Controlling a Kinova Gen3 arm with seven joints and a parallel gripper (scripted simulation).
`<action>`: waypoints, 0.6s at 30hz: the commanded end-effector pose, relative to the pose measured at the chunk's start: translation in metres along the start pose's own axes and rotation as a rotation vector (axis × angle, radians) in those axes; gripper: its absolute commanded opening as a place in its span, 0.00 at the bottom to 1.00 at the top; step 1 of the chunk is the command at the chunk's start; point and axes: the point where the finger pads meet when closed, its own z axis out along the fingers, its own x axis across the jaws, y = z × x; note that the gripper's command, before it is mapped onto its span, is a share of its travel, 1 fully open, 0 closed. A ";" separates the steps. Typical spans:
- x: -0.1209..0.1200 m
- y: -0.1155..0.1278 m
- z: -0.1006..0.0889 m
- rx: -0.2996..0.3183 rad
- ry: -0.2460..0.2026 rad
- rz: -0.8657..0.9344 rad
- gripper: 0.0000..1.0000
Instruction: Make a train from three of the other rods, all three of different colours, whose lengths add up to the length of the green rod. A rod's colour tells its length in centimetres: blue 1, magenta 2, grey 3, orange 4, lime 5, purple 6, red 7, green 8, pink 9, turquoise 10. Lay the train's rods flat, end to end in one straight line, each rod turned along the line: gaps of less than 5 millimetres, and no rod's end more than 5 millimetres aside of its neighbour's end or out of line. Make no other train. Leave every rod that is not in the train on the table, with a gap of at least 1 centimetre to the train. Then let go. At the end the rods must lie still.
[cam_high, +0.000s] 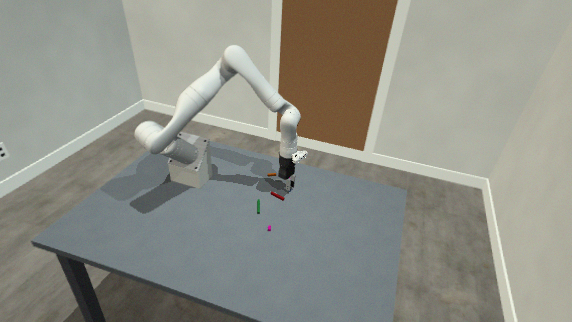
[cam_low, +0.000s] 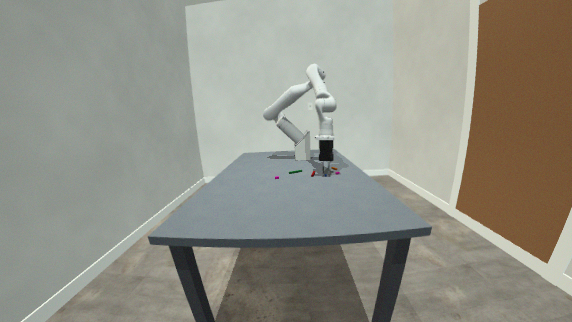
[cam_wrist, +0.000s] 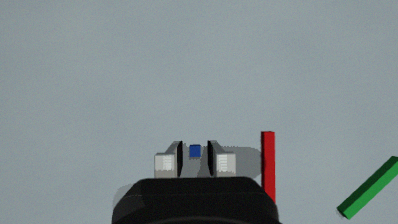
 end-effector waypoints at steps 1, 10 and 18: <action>-0.001 0.000 -0.001 0.001 -0.002 0.000 0.54; -0.001 0.000 0.002 0.001 -0.002 0.000 0.54; -0.001 0.000 0.008 0.001 -0.002 0.000 0.54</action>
